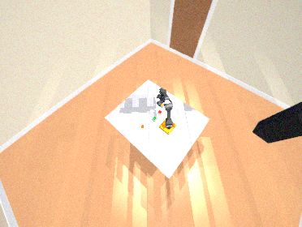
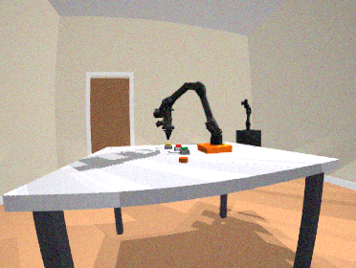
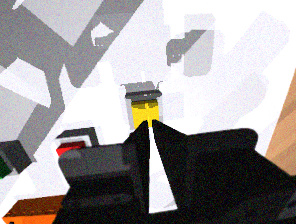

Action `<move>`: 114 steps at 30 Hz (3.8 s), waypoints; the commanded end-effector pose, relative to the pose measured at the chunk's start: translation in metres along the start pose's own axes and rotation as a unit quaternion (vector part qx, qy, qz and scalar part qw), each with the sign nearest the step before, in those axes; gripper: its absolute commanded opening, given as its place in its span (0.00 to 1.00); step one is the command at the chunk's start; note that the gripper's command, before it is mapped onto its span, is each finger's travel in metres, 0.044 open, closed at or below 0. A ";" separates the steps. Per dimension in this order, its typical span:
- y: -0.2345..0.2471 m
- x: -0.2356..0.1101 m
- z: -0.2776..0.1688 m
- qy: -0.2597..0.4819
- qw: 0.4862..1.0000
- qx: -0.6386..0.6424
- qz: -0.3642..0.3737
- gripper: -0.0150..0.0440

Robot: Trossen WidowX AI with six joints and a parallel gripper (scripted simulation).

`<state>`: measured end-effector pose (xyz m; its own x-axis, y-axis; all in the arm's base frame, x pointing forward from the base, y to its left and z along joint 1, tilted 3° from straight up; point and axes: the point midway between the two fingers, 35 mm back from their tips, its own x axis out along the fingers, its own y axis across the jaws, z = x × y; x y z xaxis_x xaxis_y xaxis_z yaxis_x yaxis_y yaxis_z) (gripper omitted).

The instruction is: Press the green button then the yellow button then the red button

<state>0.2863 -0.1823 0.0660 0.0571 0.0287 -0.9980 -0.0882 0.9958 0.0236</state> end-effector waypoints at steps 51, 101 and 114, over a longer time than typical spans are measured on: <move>0.002 -0.002 -0.001 0.003 1.000 -0.001 0.005 0.29; 0.108 0.015 -0.050 0.005 1.000 -0.001 0.009 0.29; 0.109 0.033 -0.050 0.005 1.000 -0.001 0.009 0.29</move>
<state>0.2301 -0.0783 0.0392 0.0553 0.0407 -0.9976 -0.0950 0.9948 0.0353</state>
